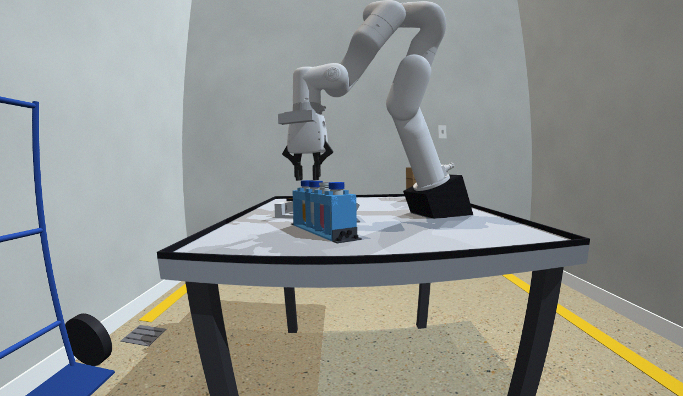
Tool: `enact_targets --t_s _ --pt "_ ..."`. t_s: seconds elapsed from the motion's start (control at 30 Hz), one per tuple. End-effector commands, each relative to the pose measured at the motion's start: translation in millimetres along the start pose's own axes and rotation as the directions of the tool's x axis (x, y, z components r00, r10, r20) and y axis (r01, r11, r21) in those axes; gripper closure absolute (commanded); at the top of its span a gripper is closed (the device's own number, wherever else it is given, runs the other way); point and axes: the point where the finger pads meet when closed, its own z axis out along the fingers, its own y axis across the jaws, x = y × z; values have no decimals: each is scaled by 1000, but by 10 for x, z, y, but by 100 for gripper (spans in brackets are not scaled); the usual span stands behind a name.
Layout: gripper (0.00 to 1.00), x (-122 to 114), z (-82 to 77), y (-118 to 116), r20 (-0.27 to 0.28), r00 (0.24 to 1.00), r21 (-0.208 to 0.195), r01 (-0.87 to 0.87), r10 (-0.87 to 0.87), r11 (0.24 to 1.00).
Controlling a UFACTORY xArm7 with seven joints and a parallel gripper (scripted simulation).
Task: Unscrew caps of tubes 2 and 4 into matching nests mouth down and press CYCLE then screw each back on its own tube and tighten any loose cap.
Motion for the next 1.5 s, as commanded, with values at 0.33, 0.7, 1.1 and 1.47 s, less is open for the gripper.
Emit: enact_targets --t_s 0.33,0.7,1.1,1.47 --pt "54 13 39 18 -2 1000 -3 0 0 1000" --pt "54 12 84 17 -2 1000 -3 0 0 1000" --pt "54 12 125 17 -2 1000 -3 0 0 1000" --pt "100 12 125 17 -2 1000 -3 0 0 1000"
